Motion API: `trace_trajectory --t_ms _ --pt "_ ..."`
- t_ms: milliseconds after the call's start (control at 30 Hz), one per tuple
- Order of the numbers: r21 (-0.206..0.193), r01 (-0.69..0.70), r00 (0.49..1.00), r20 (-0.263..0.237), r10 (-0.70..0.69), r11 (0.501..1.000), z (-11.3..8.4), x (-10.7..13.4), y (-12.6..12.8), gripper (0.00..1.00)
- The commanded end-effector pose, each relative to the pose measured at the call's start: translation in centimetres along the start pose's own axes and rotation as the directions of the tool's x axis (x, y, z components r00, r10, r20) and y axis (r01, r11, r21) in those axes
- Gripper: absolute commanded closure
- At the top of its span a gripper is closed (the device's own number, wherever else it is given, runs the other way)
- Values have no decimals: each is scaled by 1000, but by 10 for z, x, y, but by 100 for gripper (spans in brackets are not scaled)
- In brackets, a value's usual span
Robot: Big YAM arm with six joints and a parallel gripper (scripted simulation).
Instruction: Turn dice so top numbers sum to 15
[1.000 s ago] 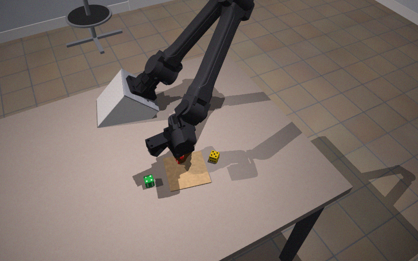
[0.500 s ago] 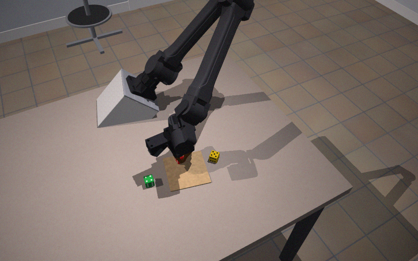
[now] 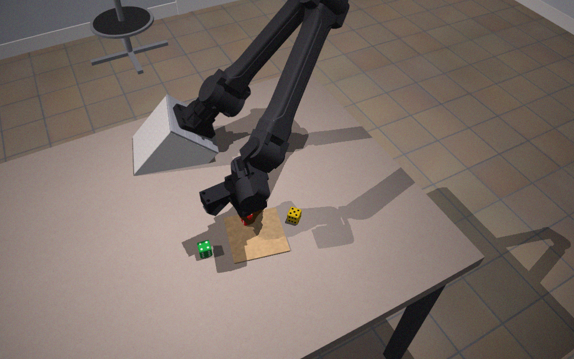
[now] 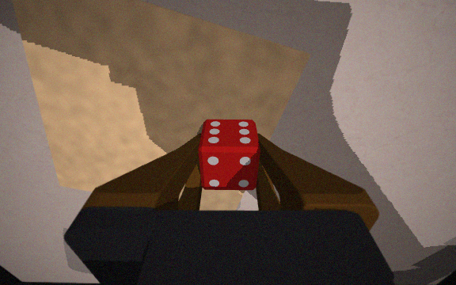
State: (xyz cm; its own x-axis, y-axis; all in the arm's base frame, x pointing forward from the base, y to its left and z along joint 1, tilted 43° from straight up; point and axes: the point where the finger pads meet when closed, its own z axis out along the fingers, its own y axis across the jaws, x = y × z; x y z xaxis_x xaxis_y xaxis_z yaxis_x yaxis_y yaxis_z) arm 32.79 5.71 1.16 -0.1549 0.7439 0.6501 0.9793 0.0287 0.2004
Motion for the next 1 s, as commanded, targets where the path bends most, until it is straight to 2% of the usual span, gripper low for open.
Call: trace_trajectory --t_ms 0,967 --pt "-9 -11 1000 2 11 1000 -2 -3 10 74" --pt "-15 -10 1000 3 10 1000 -4 -4 13 74"
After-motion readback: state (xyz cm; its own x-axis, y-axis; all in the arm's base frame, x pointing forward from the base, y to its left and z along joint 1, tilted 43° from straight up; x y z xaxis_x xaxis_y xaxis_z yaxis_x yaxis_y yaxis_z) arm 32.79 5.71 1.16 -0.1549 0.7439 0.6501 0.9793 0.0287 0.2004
